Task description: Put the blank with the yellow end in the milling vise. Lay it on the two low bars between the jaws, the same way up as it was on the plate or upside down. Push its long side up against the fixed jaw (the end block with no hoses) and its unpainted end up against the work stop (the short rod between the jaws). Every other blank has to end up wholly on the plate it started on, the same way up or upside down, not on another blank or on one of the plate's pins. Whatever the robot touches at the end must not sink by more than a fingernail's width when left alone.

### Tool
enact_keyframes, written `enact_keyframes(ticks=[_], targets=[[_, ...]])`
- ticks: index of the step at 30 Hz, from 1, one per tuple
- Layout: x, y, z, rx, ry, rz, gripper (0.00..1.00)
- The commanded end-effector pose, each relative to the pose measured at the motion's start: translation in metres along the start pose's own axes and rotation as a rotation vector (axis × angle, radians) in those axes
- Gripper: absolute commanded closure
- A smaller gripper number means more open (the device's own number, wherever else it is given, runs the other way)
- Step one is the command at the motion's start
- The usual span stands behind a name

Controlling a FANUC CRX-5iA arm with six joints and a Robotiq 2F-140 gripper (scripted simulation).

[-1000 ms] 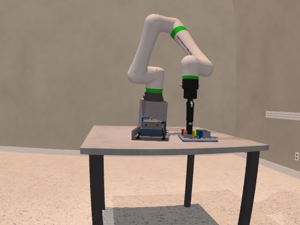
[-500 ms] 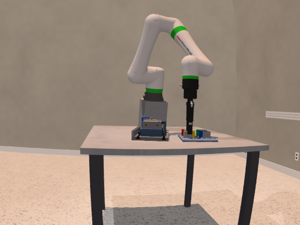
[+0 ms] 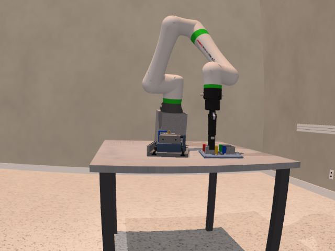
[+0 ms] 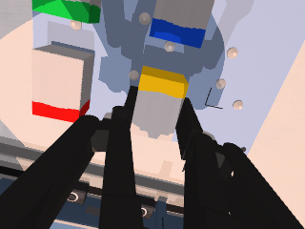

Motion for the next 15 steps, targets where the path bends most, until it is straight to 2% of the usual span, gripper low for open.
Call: enact_keyframes(ticks=[1,7,15], targets=[[0.001,0.001,0.000,0.000,0.001,-0.001,0.90],[0.001,0.001,0.000,0.000,0.001,-0.001,0.90],[0.017,0.001,0.000,0.000,0.001,-0.001,0.90]])
Point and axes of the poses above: the point where the finger pads meet when closed, its own x axis back along the fingers, its own y axis across the jaws, z = x × y, the point moved 3 cm from there along x, back along the fingers, and after that the axes turned 13 degrees about -x, right-handed, at the moved point
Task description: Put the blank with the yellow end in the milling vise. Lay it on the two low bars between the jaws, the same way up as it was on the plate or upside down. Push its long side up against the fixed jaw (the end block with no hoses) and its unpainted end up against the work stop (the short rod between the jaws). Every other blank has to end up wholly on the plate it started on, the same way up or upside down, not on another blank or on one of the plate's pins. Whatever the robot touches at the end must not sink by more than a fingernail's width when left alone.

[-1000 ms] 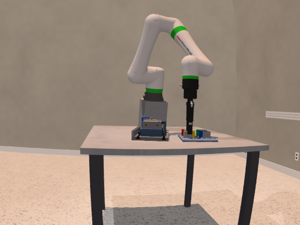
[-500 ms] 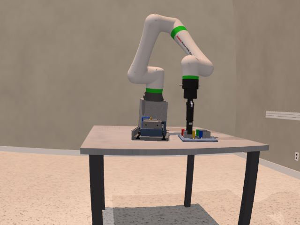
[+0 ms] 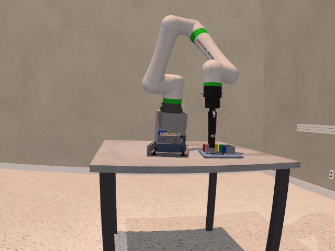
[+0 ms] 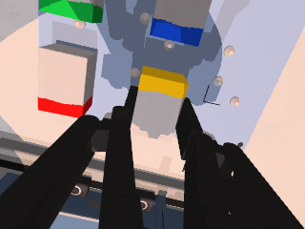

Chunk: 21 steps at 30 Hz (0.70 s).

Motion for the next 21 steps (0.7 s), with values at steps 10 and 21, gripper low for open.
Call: enact_keyframes(ticks=[10,21], targets=[[0.020,0.001,0.001,0.000,0.001,-0.001,0.90],[0.042,0.001,0.001,0.000,0.001,-0.001,0.90]])
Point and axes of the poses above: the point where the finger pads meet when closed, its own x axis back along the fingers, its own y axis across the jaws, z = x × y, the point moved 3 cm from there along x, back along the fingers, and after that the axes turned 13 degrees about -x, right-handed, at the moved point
